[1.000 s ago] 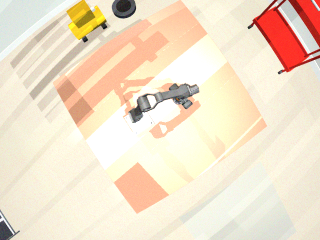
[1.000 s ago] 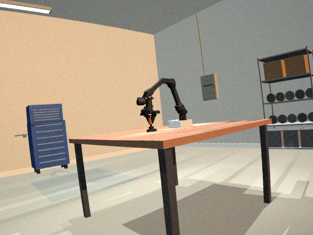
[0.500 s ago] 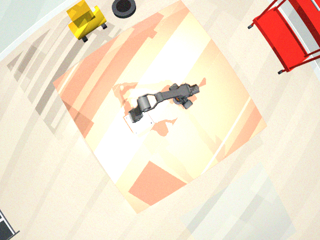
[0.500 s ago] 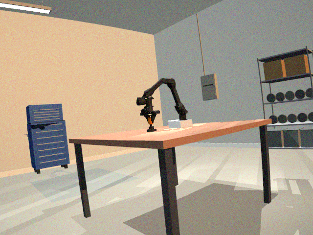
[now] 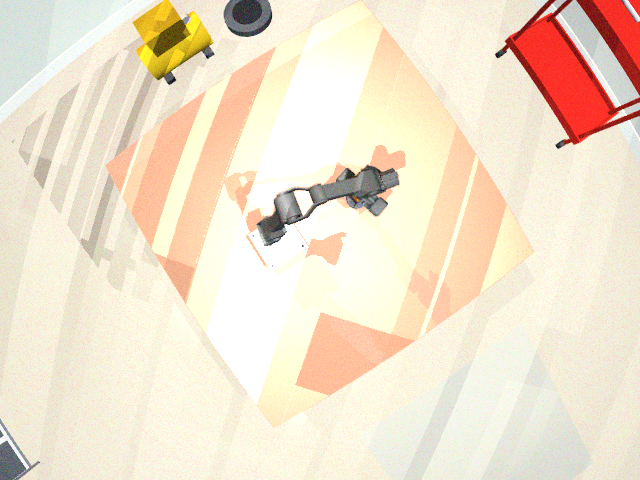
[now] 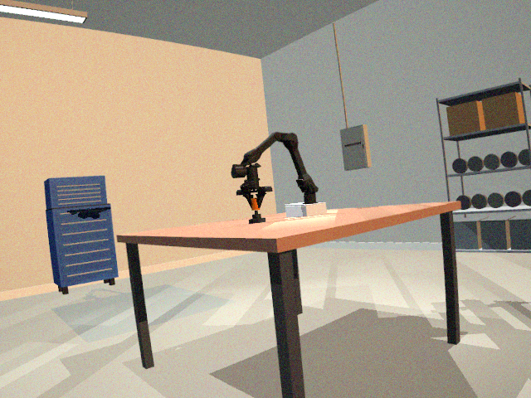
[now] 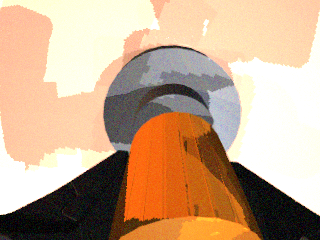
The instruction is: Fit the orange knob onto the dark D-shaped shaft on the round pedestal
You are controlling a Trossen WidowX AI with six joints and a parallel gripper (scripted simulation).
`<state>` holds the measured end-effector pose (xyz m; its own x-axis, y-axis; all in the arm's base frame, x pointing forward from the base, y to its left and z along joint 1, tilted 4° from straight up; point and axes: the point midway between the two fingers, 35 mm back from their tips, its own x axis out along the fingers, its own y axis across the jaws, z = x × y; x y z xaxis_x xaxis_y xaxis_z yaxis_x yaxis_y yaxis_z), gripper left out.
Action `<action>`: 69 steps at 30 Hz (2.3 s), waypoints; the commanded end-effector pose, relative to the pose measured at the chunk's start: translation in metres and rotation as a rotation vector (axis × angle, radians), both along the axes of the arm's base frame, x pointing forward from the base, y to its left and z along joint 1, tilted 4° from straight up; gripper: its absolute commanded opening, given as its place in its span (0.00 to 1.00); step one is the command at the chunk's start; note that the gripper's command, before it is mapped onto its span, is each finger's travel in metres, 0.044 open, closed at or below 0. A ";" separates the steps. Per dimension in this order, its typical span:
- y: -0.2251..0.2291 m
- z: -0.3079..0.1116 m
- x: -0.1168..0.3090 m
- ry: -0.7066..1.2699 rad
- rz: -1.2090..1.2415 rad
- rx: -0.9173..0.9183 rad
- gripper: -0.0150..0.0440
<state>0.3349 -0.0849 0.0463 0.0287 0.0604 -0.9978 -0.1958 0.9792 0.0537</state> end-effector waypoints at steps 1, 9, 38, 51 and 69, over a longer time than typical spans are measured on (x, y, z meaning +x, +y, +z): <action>0.000 -0.001 0.000 -0.005 0.065 -0.003 0.25; 0.001 -0.003 -0.001 -0.005 0.065 -0.003 0.25; -0.001 0.001 0.001 -0.015 0.233 -0.008 0.25; 0.001 -0.002 -0.001 -0.018 0.274 -0.009 0.25; 0.001 -0.006 -0.001 -0.017 0.271 -0.009 0.25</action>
<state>0.3342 -0.0843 0.0408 0.0296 0.0601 -0.9978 -0.4489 0.8927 0.0405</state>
